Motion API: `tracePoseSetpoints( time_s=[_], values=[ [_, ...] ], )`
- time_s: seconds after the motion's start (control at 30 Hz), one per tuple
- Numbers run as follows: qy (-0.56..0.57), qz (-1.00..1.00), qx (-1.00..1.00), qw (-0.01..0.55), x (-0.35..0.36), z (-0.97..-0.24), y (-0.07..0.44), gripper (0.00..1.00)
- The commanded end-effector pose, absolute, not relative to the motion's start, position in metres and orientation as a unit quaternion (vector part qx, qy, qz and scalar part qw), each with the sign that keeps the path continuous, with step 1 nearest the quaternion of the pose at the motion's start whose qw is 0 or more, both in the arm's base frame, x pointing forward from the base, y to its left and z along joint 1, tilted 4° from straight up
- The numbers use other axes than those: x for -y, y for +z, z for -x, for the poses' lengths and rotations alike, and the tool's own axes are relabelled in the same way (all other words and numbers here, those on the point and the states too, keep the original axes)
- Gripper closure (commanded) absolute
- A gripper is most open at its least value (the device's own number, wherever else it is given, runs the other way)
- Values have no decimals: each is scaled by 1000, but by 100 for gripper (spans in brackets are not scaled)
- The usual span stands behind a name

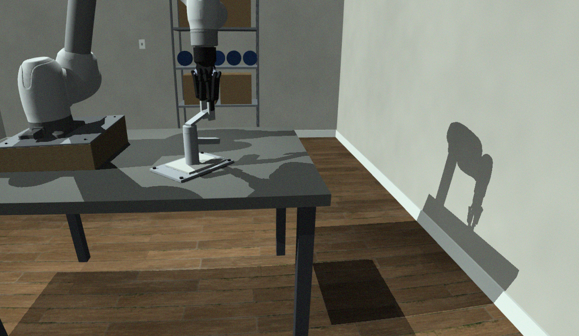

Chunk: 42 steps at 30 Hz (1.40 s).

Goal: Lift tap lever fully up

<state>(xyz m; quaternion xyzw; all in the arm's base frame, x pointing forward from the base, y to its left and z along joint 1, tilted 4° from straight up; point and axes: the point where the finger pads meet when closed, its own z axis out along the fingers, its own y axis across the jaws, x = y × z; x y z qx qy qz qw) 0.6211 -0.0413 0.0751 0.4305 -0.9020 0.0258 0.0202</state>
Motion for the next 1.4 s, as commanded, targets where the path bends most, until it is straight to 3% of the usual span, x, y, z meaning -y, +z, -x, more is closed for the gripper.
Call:
tracePoseSetpoints(
  time_s=[0.0, 0.93, 0.97, 1.37],
  values=[
    [26, -431, 902, 20, 41, -621, 75, 100],
    [26, -431, 902, 20, 41, -621, 75, 100],
    [26, -431, 902, 20, 41, -621, 75, 59],
    [26, -431, 902, 20, 41, -621, 75, 59]
  ],
)
